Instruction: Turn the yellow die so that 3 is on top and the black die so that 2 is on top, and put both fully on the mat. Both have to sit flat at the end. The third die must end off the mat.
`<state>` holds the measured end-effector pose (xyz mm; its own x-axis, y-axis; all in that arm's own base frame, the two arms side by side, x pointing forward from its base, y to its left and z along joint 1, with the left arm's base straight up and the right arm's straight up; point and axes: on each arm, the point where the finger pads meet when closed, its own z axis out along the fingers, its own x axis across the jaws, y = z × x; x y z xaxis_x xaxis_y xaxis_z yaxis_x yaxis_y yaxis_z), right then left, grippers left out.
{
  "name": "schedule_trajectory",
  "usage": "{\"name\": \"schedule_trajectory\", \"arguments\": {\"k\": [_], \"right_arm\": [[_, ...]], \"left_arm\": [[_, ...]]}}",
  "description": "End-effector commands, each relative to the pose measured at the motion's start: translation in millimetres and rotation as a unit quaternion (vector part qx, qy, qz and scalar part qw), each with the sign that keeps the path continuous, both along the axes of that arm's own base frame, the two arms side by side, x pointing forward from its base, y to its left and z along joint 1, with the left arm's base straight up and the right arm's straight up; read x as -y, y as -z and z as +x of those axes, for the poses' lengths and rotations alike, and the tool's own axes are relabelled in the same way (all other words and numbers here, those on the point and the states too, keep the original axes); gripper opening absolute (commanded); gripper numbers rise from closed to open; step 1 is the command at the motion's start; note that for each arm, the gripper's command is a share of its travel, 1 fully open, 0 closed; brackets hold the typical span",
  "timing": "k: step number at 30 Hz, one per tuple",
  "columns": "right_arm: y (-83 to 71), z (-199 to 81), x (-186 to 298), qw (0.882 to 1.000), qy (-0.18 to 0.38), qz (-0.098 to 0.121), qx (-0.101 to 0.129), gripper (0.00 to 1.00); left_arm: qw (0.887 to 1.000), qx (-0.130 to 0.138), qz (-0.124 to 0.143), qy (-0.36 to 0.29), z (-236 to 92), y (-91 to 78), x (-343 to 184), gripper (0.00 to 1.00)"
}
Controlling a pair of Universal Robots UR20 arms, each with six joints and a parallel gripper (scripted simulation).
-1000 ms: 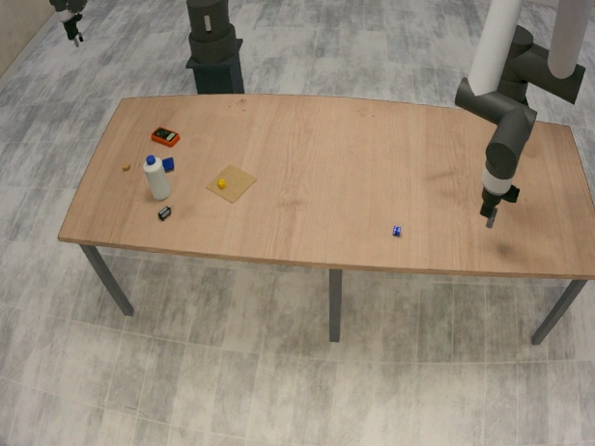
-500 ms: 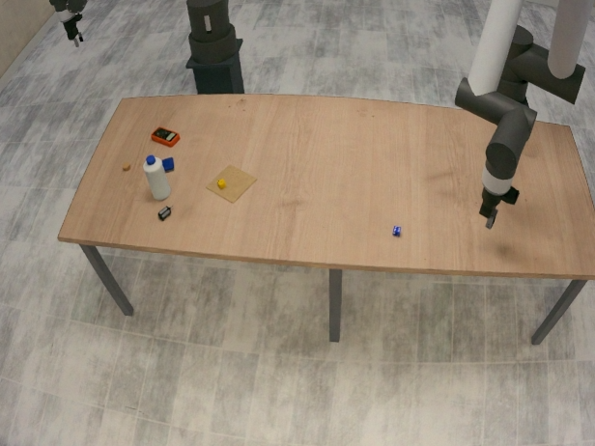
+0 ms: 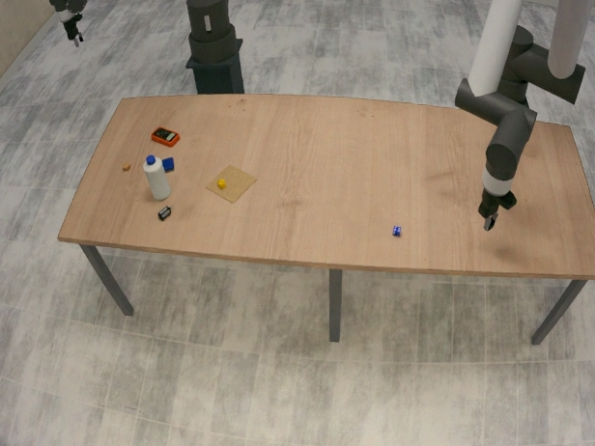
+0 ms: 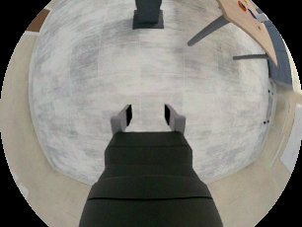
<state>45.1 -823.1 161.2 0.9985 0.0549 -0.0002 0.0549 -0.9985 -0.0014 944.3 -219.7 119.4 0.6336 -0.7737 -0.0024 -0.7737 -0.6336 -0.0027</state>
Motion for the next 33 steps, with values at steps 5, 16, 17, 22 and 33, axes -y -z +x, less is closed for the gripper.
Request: {"name": "schedule_trajectory", "arguments": {"k": [5, 16, 17, 22, 33], "right_arm": [[-0.7, 0, 1, 1.0, 0.0, -0.001, 0.0, 1.0], [-0.7, 0, 1, 1.0, 0.0, -0.001, 0.0, 1.0], [-0.7, 0, 1, 1.0, 0.0, -0.001, 0.0, 1.0], [-0.7, 0, 1, 1.0, 0.0, -0.001, 0.0, 1.0], [-0.7, 0, 1, 1.0, 0.0, -0.001, 0.0, 1.0]], "left_arm": [[0.992, -0.001, -0.002, 0.125, 6, -0.2, 4, 0.49], [0.965, -0.001, -0.002, 0.261, 11, 0.5, 10, 0.49], [0.965, -0.001, -0.002, 0.261, 11, 0.5, 10, 0.49], [0.941, -0.001, -0.002, 0.34, 12, 1.0, 13, 0.49], [0.887, -0.001, -0.001, 0.462, 14, 1.7, 19, 0.49]]}}
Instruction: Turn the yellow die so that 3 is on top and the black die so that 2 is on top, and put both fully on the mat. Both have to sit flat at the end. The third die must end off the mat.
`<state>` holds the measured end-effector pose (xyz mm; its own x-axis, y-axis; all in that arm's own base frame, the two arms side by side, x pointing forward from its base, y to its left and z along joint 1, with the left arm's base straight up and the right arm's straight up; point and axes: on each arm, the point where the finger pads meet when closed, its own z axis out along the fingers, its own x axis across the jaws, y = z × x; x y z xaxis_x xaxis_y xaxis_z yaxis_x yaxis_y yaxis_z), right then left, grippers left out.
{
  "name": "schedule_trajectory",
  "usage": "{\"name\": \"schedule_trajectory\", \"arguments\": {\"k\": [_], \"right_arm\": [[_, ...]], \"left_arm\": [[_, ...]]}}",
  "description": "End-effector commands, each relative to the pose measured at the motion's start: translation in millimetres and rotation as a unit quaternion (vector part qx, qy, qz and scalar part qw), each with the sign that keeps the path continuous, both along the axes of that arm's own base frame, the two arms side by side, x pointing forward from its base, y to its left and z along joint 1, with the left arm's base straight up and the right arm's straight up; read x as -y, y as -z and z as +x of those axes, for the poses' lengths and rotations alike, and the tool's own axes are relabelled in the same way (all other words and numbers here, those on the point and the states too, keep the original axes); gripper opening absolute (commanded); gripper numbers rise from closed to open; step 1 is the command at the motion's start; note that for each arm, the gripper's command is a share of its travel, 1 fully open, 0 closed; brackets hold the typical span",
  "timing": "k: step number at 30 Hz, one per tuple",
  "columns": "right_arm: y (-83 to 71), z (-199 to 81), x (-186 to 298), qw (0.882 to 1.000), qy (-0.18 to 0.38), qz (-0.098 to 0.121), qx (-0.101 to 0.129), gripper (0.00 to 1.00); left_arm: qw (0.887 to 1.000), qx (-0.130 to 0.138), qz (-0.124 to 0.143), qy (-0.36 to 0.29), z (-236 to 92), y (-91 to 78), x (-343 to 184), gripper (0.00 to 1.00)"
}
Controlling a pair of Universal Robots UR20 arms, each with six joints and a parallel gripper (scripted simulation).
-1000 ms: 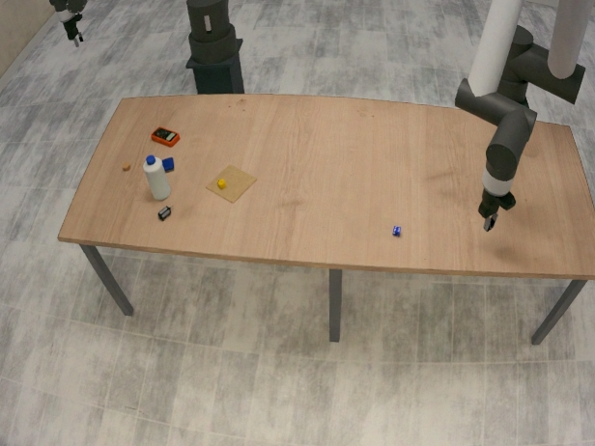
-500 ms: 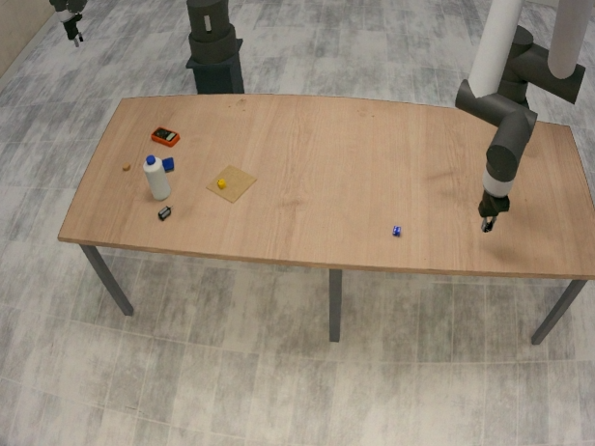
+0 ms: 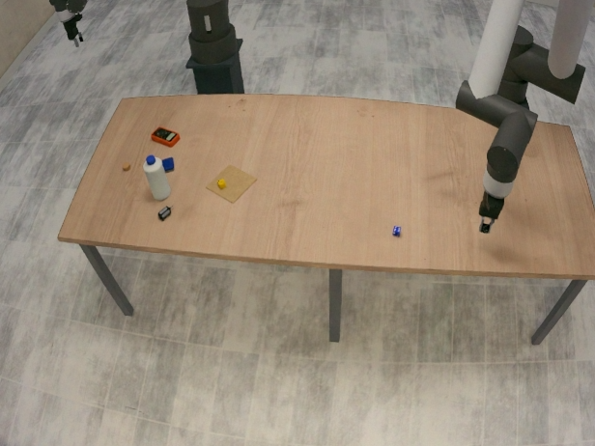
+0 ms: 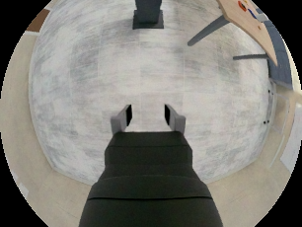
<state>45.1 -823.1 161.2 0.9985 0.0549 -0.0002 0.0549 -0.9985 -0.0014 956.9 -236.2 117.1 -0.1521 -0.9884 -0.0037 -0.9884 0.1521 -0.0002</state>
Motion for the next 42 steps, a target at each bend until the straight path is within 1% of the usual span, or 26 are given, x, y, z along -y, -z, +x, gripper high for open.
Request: {"name": "schedule_trajectory", "arguments": {"k": [1, 2, 3, 8, 9, 14, 15, 16, 18, 20, 22, 23, 24, 29, 30, 31, 33, 36, 37, 38, 41, 42], "right_arm": [[-0.7, 0, 1, 1.0, 0.0, -0.001, 0.0, 1.0], [-0.7, 0, 1, 1.0, 0.0, -0.001, 0.0, 1.0], [-0.7, 0, 1, 1.0, 0.0, -0.001, 0.0, 1.0], [-0.7, 0, 1, 1.0, 0.0, -0.001, 0.0, 1.0], [-0.7, 0, 1, 1.0, 0.0, -0.001, 0.0, 1.0], [-0.7, 0, 1, 1.0, 0.0, -0.001, 0.0, 1.0], [-0.7, 0, 1, 1.0, 0.0, -0.001, 0.0, 1.0], [-0.7, 0, 1, 1.0, 0.0, -0.001, 0.0, 1.0], [-0.7, 0, 1, 1.0, 0.0, -0.001, 0.0, 1.0], [-0.7, 0, 1, 1.0, 0.0, -0.001, 0.0, 1.0], [-0.7, 0, 1, 1.0, 0.0, -0.001, 0.0, 1.0], [-0.7, 0, 1, 1.0, 0.0, -0.001, 0.0, 1.0], [-0.7, 0, 1, 1.0, 0.0, -0.001, 0.0, 1.0], [-0.7, 0, 1, 1.0, 0.0, -0.001, 0.0, 1.0], [-0.7, 0, 1, 1.0, 0.0, -0.001, 0.0, 1.0], [-0.7, 0, 1, 1.0, 0.0, -0.001, 0.0, 1.0], [-0.7, 0, 1, 1.0, 0.0, -0.001, 0.0, 1.0], [-0.7, 0, 1, 1.0, 0.0, -0.001, 0.0, 1.0], [-0.7, 0, 1, 1.0, 0.0, -0.001, 0.0, 1.0], [-0.7, 0, 1, 1.0, 0.0, -0.001, 0.0, 1.0], [-0.7, 0, 1, 1.0, 0.0, -0.001, 0.0, 1.0], [-0.7, 0, 1, 1.0, 0.0, -0.001, 0.0, 1.0]], "left_arm": [[0.998, 0.0, -0.002, 0.061, 1, -0.6, 3, 0.49], [0.998, 0.0, -0.002, 0.068, 1, -0.5, 3, 0.49], [0.994, -0.001, -0.002, 0.109, 1, -0.3, 4, 0.49], [0.987, -0.001, -0.002, 0.16, 1, 0.0, 6, 0.49], [0.983, -0.001, -0.002, 0.182, 1, 0.1, 7, 0.49], [0.969, -0.001, -0.002, 0.247, 0, 0.4, 10, 0.49], [0.968, -0.001, -0.002, 0.252, 0, 0.5, 10, 0.49], [0.962, -0.001, -0.002, 0.273, 0, 0.6, 10, 0.49], [0.962, -0.001, -0.002, 0.273, 0, 0.6, 10, 0.49], [0.948, -0.001, -0.002, 0.319, -1, 0.9, 12, 0.49], [0.94, -0.001, -0.002, 0.341, -1, 1.0, 12, 0.49], [0.939, -0.001, -0.002, 0.344, -1, 1.0, 13, 0.49], [0.931, -0.001, -0.002, 0.366, -2, 1.1, 13, 0.49], [0.904, -0.001, -0.001, 0.427, -3, 1.5, 14, 0.49], [0.901, -0.001, -0.001, 0.434, -3, 1.5, 15, 0.49], [0.893, -0.001, -0.001, 0.451, -4, 1.6, 15, 0.49], [0.88, -0.001, -0.001, 0.475, -5, 1.8, 15, 0.49], [0.879, -0.001, -0.001, 0.477, -5, 1.8, 15, 0.49], [0.856, -0.001, -0.001, 0.518, -6, 2.1, 16, 0.49], [0.854, -0.001, -0.001, 0.52, -6, 2.1, 16, 0.49], [0.831, -0.001, -0.001, 0.556, -7, 2.3, 16, 0.49], [0.828, -0.001, -0.001, 0.561, -8, 2.3, 16, 0.49]]}}
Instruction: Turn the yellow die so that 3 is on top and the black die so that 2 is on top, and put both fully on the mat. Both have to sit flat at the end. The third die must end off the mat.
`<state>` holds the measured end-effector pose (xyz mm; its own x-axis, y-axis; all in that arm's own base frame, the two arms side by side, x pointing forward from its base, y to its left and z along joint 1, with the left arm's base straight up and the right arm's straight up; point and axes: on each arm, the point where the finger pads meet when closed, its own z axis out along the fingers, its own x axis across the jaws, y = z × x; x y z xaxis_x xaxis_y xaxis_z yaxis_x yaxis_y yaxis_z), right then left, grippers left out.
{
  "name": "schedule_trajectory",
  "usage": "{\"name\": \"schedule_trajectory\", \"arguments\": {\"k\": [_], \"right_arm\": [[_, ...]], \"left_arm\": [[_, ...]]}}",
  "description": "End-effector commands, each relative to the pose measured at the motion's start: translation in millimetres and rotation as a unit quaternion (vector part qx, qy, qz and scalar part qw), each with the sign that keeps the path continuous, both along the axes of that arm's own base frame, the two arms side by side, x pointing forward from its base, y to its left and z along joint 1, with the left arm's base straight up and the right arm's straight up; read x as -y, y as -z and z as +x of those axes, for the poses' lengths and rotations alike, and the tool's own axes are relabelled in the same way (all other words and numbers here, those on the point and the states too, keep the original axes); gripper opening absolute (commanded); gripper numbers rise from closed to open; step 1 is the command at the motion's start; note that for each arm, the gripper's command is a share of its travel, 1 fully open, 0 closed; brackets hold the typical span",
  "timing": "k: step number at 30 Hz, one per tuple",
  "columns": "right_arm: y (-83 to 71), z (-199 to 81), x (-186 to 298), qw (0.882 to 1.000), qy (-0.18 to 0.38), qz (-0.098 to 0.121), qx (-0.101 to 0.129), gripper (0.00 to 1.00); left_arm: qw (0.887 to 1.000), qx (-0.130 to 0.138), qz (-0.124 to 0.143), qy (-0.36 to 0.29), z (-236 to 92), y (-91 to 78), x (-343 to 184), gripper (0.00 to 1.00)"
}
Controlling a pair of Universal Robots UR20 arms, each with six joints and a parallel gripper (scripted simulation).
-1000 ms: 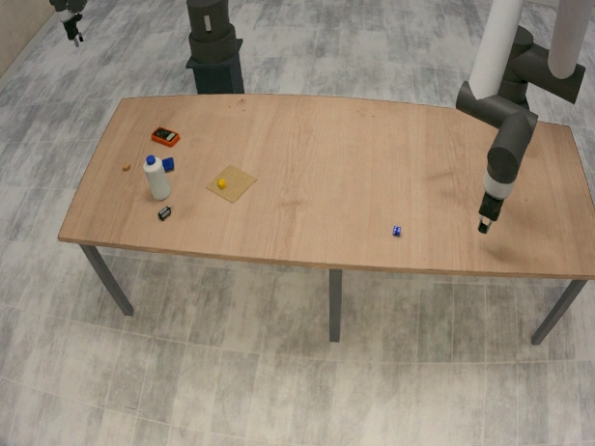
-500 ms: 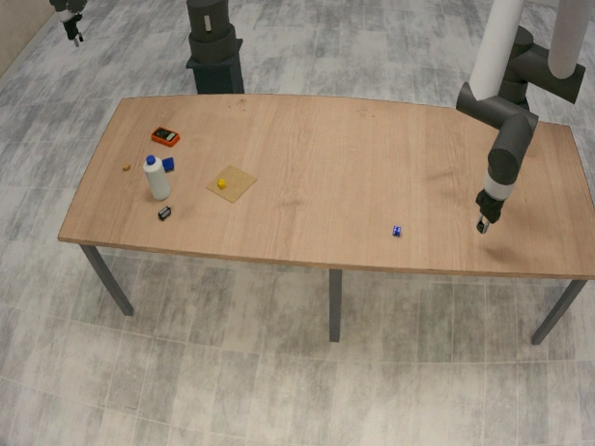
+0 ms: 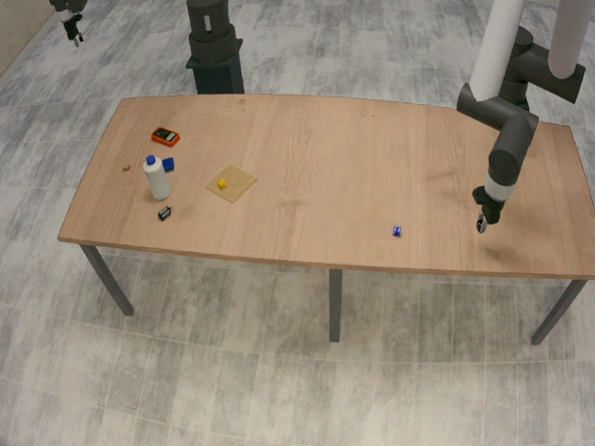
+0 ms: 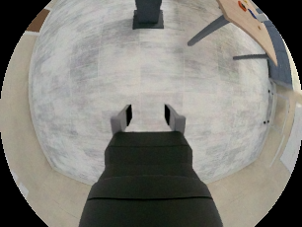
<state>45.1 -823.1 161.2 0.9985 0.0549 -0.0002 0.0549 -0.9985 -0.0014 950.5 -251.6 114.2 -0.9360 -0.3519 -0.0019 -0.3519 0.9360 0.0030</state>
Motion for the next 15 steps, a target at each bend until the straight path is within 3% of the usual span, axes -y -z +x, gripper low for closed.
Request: {"name": "schedule_trajectory", "arguments": {"k": [1, 8, 10, 15], "right_arm": [[-0.7, 0.1, 0.6, 1.0, 0.0, -0.001, 0.0, 1.0], [-0.7, 0.1, 0.6, 1.0, 0.0, -0.001, 0.0, 1.0], [-0.7, 0.1, 0.6, 1.0, 0.0, -0.001, 0.0, 1.0], [-0.7, 0.1, 0.6, 1.0, 0.0, -0.001, 0.0, 1.0]], "left_arm": [[0.996, 0.0, -0.002, 0.087, -1.9, -0.4, 0.9, 0.49], [0.984, -0.001, -0.002, 0.178, -4.8, 0.1, 0.7, 0.49], [0.984, -0.001, -0.002, 0.178, -4.8, 0.1, 0.7, 0.49], [0.967, -0.001, -0.002, 0.254, -7.3, 0.5, -0.2, 0.49]]}}
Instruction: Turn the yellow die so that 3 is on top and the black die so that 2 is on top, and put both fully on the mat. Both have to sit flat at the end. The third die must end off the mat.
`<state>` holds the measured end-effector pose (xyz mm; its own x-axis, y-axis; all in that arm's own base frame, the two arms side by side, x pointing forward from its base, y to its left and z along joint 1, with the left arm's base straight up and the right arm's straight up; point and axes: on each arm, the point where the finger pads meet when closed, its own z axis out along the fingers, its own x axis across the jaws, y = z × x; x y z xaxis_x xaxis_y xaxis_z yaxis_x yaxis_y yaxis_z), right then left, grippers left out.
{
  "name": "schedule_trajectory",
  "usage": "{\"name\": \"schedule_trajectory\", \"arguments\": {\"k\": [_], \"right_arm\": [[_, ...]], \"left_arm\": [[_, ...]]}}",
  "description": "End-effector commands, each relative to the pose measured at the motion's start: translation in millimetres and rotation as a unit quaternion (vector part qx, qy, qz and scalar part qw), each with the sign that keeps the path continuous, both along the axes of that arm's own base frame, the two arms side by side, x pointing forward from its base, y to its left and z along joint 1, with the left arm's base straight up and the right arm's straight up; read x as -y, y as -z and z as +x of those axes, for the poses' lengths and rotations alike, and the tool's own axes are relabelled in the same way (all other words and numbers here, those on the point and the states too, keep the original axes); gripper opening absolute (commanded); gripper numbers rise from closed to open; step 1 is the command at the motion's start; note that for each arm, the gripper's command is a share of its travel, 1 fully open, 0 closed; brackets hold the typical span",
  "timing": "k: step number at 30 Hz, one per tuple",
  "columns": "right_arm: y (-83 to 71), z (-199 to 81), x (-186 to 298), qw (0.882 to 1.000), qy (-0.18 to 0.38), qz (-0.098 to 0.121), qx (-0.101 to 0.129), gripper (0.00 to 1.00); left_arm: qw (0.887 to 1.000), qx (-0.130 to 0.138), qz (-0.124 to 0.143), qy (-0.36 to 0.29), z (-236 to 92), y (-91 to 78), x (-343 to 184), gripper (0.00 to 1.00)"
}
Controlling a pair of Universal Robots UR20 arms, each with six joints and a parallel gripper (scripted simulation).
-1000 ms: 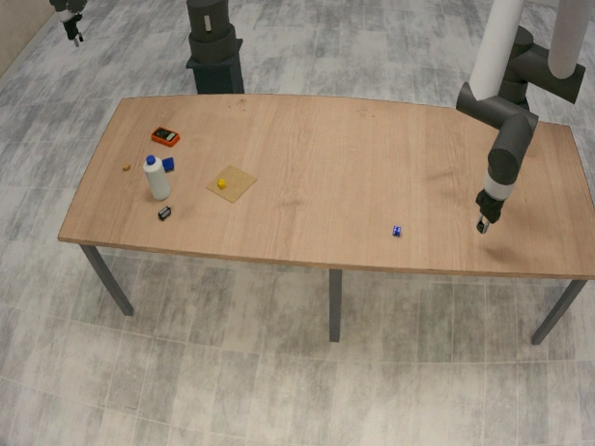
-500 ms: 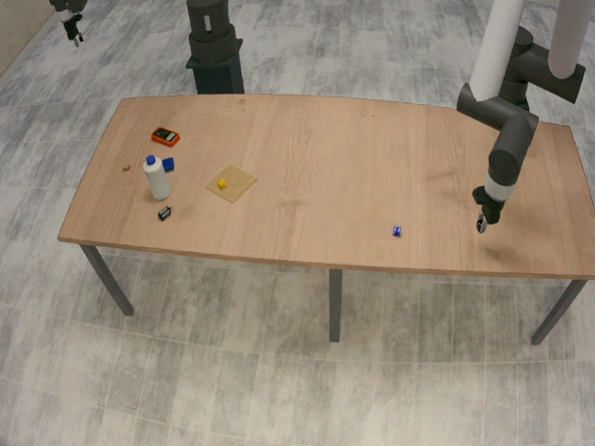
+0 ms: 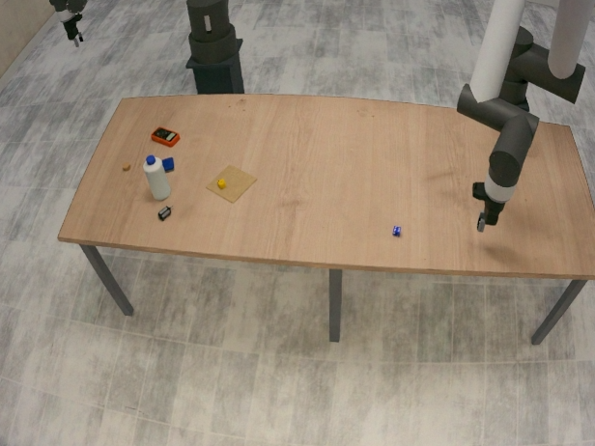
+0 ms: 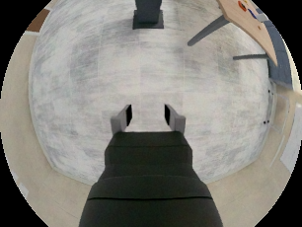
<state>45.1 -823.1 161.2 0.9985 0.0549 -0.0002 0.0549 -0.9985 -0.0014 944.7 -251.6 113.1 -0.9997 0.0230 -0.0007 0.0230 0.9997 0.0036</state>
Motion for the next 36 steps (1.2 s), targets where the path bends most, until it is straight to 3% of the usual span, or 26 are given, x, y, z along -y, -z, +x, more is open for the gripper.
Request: {"name": "schedule_trajectory", "arguments": {"k": [1, 9, 12, 13, 18, 27, 29, 31, 36], "right_arm": [[-0.7, 0, 1, 1.0, 0.0, -0.001, 0.0, 1.0], [-0.7, 0, 1, 1.0, 0.0, -0.001, 0.0, 1.0], [-0.7, 0, 1, 1.0, 0.0, -0.001, 0.0, 1.0], [-0.7, 0, 1, 1.0, 0.0, -0.001, 0.0, 1.0], [-0.7, 0, 1, 1.0, 0.0, -0.001, 0.0, 1.0], [-0.7, 0, 1, 1.0, 0.0, -0.001, 0.0, 1.0], [-0.7, 0, 1, 1.0, 0.0, -0.001, 0.0, 1.0], [-0.7, 0, 1, 1.0, 0.0, -0.001, 0.0, 1.0], [-0.7, 0, 1, 1.0, 0.0, -0.001, 0.0, 1.0]], "left_arm": [[0.996, -0.001, -0.002, 0.087, -2, -0.4, -1, 0.49], [0.981, -0.001, -0.002, 0.193, -5, 0.2, -3, 0.49], [0.98, -0.001, -0.002, 0.201, -6, 0.2, -3, 0.49], [0.97, -0.001, -0.002, 0.243, -7, 0.5, -5, 0.49], [0.954, -0.001, -0.002, 0.299, -8, 0.8, -7, 0.49], [0.911, -0.001, -0.001, 0.413, -10, 1.5, -12, 0.49], [0.911, -0.001, -0.001, 0.413, -10, 1.5, -12, 0.49], [0.889, -0.001, -0.001, 0.457, -11, 1.8, -14, 0.49], [0.859, -0.001, -0.001, 0.513, -11, 2.1, -17, 0.49]]}}
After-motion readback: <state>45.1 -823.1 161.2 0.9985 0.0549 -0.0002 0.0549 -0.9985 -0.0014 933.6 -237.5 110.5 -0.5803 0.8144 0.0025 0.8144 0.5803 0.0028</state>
